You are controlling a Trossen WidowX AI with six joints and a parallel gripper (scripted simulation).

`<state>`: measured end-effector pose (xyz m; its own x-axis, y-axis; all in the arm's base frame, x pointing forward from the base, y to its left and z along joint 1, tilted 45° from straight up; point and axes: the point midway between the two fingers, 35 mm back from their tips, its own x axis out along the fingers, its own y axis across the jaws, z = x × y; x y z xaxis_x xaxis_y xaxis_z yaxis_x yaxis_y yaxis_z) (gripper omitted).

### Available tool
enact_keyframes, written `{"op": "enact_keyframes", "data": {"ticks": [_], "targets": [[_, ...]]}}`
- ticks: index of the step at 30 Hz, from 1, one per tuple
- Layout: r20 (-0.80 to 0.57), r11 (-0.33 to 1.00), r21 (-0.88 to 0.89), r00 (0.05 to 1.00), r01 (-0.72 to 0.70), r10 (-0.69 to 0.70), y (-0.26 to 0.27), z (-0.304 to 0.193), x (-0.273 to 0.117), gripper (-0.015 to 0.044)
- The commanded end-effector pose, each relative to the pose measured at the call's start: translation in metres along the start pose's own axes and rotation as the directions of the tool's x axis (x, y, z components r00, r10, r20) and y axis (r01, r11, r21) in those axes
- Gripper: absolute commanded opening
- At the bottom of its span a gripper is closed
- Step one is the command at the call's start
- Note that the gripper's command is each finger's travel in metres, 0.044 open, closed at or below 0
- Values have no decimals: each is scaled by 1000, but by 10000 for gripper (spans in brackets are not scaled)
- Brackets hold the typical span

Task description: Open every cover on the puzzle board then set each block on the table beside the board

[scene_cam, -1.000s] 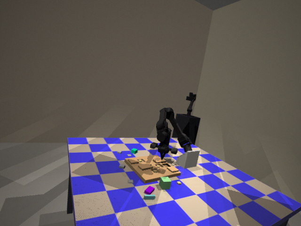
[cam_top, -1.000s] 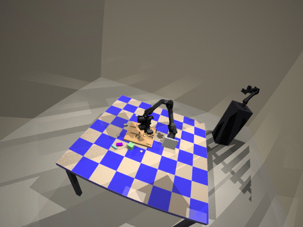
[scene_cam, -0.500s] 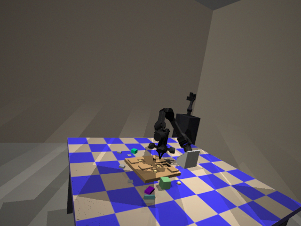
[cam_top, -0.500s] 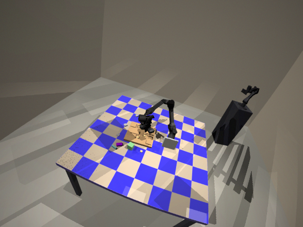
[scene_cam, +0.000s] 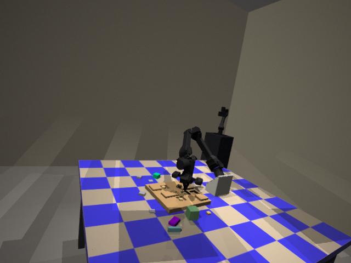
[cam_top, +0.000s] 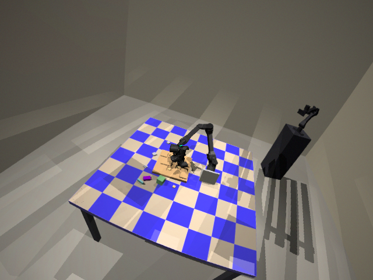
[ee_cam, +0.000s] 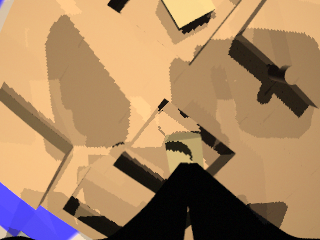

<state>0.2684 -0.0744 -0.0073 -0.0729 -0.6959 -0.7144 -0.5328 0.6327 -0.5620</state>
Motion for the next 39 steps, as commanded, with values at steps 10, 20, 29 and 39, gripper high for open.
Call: {"op": "enact_keyframes", "data": {"ticks": [10, 20, 29, 39], "targets": [[-6, 406, 914, 1000, 6, -2, 1, 0, 13, 0], [-6, 166, 986, 1000, 6, -2, 1, 0, 15, 0], [-6, 166, 986, 1000, 6, -2, 1, 0, 15, 0], [-6, 167, 986, 1000, 6, -2, 9, -2, 18, 0]]}}
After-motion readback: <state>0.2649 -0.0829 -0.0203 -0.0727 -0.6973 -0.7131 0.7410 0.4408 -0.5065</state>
